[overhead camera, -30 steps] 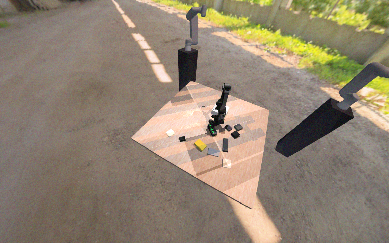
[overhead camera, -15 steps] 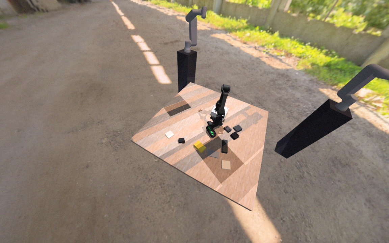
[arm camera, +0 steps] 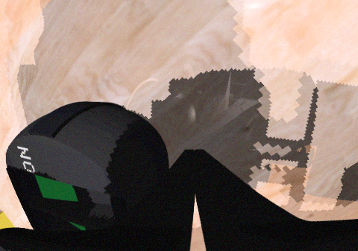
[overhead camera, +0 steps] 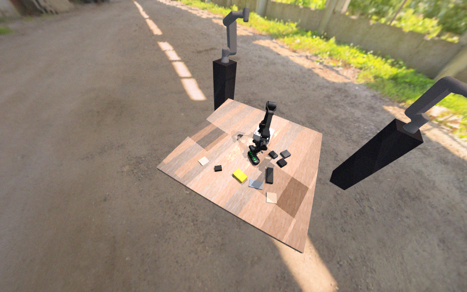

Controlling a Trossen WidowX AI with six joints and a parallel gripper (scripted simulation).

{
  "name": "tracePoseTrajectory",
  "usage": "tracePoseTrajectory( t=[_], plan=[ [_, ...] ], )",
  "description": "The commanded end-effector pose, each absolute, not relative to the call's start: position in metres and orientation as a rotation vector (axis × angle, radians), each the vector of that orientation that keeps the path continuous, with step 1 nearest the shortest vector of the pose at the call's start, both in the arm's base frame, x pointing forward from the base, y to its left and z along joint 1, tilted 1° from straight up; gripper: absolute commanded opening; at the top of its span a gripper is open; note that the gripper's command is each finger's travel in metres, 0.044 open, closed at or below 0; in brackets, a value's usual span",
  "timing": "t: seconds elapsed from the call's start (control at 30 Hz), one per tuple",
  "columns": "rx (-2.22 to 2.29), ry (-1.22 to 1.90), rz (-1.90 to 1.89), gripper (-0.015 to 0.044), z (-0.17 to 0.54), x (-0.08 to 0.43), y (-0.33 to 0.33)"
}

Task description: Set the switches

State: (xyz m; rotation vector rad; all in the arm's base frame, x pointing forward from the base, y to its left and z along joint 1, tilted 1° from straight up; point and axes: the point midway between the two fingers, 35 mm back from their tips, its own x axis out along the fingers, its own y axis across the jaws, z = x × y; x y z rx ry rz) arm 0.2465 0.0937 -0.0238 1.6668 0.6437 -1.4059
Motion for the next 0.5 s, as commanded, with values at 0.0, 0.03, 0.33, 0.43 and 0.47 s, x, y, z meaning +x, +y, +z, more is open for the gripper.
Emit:
tracePoseTrajectory(
  t=[0.0, 0.03, 0.33, 0.43, 0.47],
  plan=[
    [1.682, 0.626, -1.397, 0.0000, 0.008, 0.238, 0.101],
    [1.687, 0.618, -1.396, 0.0000, 0.019, 0.234, 0.103],
    [1.686, 0.615, -1.400, 0.0053, 0.029, 0.233, 0.105],
    [1.667, 0.628, -1.422, 0.0131, 0.034, 0.244, 0.110],
    [1.660, 0.633, -1.430, 0.0157, 0.036, 0.248, 0.112]
  ],
)
